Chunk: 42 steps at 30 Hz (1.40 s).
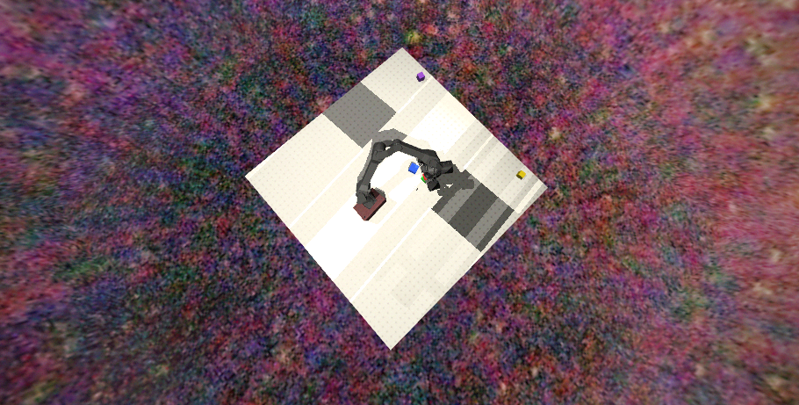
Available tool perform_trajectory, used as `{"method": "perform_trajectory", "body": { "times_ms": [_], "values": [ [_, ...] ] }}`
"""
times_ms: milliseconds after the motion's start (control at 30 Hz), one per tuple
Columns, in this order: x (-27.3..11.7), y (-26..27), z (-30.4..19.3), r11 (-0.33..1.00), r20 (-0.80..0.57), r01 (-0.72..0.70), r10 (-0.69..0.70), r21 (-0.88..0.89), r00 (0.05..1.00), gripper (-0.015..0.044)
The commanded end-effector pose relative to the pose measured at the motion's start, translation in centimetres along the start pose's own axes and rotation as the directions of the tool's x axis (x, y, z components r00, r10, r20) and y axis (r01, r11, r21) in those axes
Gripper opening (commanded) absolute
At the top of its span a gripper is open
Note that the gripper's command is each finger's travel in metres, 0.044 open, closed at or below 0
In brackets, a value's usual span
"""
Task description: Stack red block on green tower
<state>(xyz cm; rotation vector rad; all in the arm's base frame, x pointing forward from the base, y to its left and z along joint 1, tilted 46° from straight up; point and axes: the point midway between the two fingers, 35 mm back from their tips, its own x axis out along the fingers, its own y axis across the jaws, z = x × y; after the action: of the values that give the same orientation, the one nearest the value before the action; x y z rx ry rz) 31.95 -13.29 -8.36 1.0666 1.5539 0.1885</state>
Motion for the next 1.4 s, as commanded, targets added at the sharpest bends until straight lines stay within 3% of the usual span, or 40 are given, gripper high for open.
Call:
{"method": "perform_trajectory", "body": {
  "times_ms": [0, 800, 1367],
  "values": [
    [0.13, 0.0, -0.11, 1.0, -0.001, -0.005, 0.005, 0.008, 1.0, 0.0],
    [-0.3, -0.02, -0.1, 1.0, -0.001, -0.005, 0.005, 0.008, 1.0, 0.0],
    [0.13, -0.04, -0.09, 1.0, -0.002, -0.002, 0.002, 0.004, 1.0, 0.044]
  ]
}}
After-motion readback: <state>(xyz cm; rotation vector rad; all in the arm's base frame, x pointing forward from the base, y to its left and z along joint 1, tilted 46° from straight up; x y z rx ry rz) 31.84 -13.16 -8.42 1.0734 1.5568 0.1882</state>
